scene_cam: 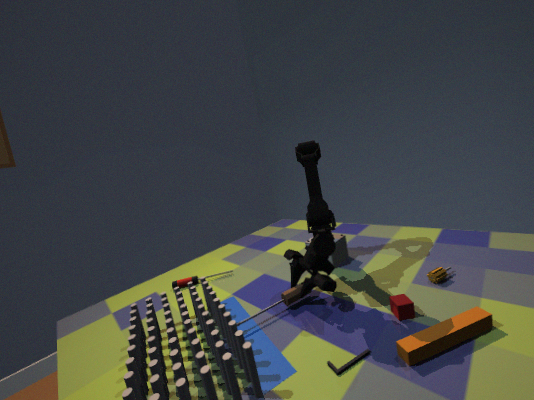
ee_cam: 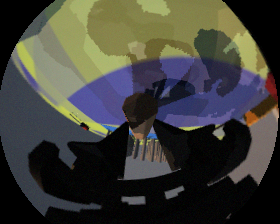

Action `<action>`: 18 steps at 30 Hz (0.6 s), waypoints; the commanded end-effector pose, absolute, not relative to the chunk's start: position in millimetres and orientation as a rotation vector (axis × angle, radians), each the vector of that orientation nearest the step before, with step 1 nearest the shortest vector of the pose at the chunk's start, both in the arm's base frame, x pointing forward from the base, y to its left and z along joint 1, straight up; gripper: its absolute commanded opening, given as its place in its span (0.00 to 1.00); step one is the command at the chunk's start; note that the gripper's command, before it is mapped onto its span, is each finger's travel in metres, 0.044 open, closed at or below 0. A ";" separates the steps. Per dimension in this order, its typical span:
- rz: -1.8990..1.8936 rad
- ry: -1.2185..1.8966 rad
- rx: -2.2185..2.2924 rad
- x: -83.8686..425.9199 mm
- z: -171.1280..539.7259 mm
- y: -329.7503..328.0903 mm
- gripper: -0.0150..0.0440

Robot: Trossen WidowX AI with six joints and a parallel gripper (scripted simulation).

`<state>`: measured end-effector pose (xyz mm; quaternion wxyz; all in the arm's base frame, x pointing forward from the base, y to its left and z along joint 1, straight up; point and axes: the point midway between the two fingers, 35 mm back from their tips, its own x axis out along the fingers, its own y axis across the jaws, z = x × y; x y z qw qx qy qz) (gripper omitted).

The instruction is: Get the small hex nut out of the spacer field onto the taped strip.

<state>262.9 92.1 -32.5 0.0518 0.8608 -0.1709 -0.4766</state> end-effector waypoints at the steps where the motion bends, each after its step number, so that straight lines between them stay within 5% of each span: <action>1: -1.438 -0.521 2.628 265.6 -27.5 93.1 0.25; 18: -1.443 -0.520 2.627 234.9 -16.0 100.3 0.25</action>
